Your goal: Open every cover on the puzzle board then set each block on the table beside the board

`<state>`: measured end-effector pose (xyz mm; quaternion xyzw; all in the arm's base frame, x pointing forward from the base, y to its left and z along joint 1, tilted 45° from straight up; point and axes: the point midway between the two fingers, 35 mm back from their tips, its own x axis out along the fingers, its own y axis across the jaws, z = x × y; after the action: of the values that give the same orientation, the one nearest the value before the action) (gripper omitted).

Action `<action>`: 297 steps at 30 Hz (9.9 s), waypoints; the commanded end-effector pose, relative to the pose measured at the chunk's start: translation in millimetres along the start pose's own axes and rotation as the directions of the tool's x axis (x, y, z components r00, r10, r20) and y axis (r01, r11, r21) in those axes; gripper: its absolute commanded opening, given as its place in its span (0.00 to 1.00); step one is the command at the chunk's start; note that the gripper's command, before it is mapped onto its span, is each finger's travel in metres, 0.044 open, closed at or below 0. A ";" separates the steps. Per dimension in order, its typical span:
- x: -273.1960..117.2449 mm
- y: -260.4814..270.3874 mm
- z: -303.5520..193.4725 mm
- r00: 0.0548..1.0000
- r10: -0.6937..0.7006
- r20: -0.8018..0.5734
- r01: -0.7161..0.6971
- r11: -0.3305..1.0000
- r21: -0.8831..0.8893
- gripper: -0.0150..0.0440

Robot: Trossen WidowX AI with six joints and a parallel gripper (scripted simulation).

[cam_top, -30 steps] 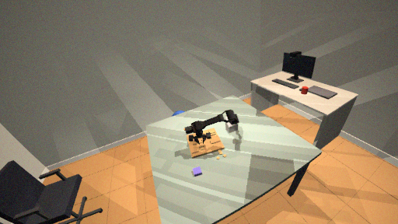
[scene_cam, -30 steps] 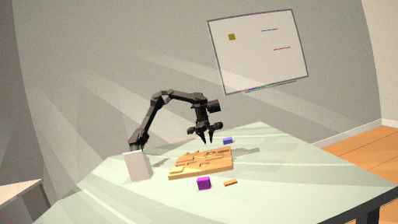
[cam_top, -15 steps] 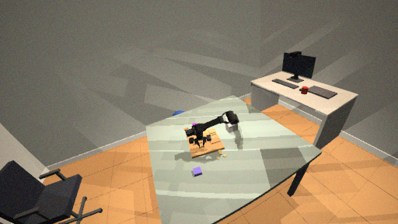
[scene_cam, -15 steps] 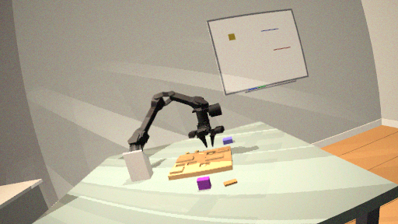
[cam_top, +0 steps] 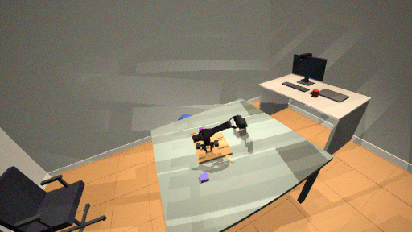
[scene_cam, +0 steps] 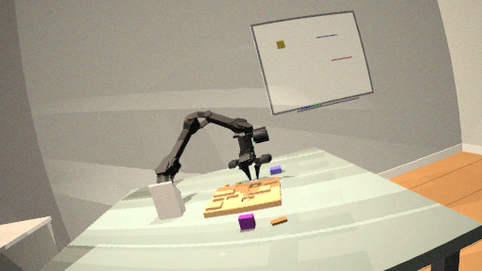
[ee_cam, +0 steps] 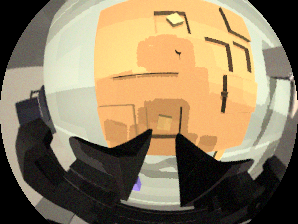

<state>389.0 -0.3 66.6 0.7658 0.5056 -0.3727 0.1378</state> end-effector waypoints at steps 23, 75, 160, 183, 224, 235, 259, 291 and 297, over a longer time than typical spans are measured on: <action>5.5 -0.2 1.1 1.000 -0.001 0.001 0.001 0.971 -0.239 0.50; 32.0 0.5 0.1 1.000 0.001 -0.004 -0.004 -0.002 -1.000 0.44; -68.1 17.0 65.3 0.999 0.018 0.035 0.034 0.014 -0.999 0.39; -75.1 21.0 156.1 0.998 0.025 0.061 0.061 0.021 -0.998 0.39; -71.3 -29.3 309.5 0.999 0.005 0.037 0.037 0.014 -0.999 0.39; -64.2 -40.0 326.8 1.000 0.002 0.026 0.026 0.010 -1.000 0.39; -24.5 -36.0 328.6 1.000 0.003 0.026 0.026 0.010 -1.000 0.39; 28.1 -38.7 328.0 1.000 0.003 0.022 0.022 0.009 -1.000 0.39; 37.6 -40.2 327.5 1.000 0.002 0.020 0.020 0.009 -1.000 0.39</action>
<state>221.5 -156.1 -174.4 0.4358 0.6246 0.0838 0.6426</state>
